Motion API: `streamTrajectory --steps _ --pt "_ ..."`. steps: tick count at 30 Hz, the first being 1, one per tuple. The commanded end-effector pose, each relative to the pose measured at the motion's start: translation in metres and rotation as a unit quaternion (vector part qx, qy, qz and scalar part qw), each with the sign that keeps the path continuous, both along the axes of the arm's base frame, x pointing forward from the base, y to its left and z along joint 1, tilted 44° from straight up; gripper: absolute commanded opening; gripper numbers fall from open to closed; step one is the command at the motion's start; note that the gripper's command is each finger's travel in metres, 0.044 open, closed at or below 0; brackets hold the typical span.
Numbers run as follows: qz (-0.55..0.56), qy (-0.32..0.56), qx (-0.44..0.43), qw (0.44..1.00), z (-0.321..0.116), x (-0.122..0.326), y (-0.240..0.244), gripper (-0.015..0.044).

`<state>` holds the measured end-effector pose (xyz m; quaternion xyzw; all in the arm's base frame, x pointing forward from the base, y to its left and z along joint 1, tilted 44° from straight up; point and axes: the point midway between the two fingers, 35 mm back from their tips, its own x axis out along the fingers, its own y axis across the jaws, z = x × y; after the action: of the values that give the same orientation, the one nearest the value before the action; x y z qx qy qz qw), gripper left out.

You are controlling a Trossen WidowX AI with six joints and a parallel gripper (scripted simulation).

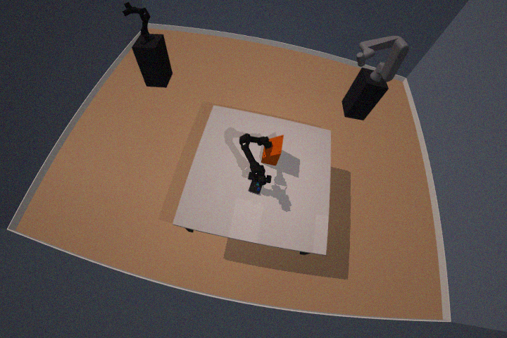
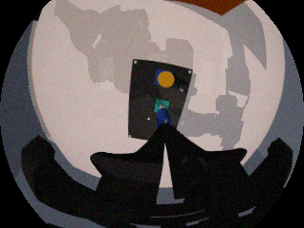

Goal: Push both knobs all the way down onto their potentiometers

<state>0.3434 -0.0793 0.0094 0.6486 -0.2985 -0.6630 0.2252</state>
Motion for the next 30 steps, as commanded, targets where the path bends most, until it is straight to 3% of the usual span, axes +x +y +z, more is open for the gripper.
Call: streamTrajectory --steps 1,30 --pt "-0.016 0.003 -0.003 1.0 -0.0134 -0.0011 -0.0167 0.0" --pt "-0.016 0.003 -0.003 1.0 -0.02 -0.0019 -0.0231 0.0"
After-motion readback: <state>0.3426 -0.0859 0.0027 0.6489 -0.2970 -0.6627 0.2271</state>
